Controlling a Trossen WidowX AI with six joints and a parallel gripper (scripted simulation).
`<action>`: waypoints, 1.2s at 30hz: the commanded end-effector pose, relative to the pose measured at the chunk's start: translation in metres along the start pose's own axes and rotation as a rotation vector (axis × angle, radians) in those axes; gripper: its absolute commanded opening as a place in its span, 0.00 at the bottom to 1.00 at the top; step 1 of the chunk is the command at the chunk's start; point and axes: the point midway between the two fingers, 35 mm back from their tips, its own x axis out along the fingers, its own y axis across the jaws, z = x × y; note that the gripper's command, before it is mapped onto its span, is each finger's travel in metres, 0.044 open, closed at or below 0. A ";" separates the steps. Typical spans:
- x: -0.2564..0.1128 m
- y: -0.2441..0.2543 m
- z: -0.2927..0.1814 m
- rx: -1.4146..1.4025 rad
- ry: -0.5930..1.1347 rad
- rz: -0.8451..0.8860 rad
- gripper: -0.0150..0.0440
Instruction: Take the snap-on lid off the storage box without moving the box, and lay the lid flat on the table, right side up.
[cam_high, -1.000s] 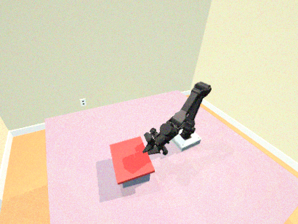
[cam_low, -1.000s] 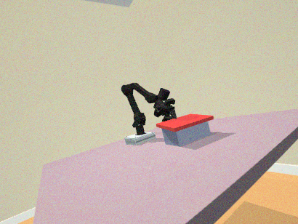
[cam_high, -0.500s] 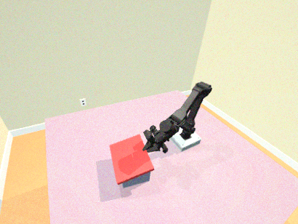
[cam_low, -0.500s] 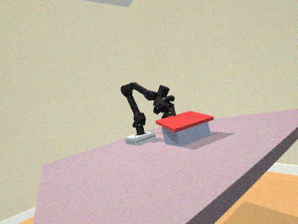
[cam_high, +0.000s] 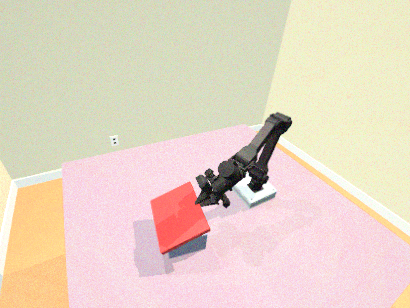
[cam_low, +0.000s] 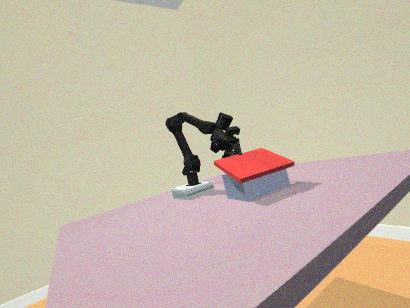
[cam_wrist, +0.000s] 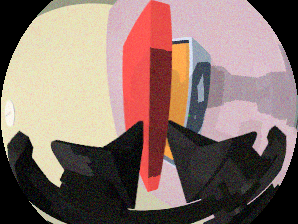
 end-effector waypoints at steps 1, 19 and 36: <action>-0.002 0.009 -0.001 -0.003 0.005 0.005 0.25; -0.006 0.037 -0.001 -0.003 0.005 0.007 0.25; -0.009 0.064 -0.001 -0.003 0.005 0.009 0.25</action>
